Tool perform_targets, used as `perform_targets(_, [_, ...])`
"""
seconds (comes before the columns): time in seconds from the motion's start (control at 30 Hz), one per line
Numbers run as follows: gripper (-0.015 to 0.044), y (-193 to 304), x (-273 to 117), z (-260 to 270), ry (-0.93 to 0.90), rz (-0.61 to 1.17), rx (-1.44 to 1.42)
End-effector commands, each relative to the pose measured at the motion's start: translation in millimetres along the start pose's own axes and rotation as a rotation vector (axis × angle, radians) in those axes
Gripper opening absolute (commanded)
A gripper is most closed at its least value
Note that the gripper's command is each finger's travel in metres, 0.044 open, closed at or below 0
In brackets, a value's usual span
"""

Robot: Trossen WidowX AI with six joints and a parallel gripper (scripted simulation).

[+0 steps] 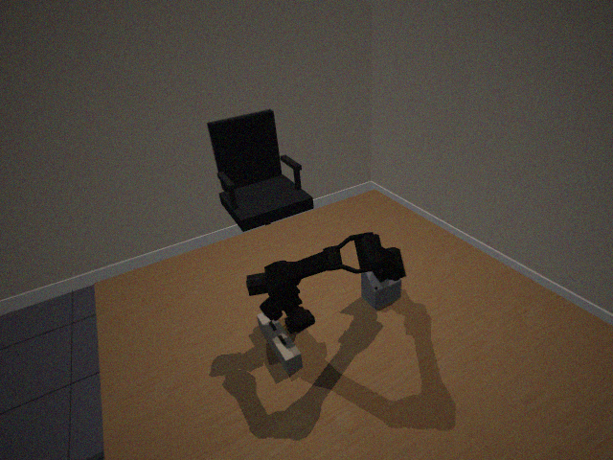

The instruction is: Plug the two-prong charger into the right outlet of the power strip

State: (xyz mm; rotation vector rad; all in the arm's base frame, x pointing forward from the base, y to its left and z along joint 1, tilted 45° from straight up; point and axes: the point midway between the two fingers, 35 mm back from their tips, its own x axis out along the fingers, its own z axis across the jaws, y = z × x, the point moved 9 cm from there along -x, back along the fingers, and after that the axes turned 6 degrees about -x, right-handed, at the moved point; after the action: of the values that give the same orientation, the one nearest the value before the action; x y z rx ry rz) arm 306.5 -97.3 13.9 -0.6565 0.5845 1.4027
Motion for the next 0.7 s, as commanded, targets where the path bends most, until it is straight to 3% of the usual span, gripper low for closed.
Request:
perform_targets(0.0, [0.0000,-1.6,0.1,0.4,-0.005,-0.001,0.003])
perform_targets(0.67, [0.0000,-5.2,-0.2,0.0,-0.005,-0.001,0.003])
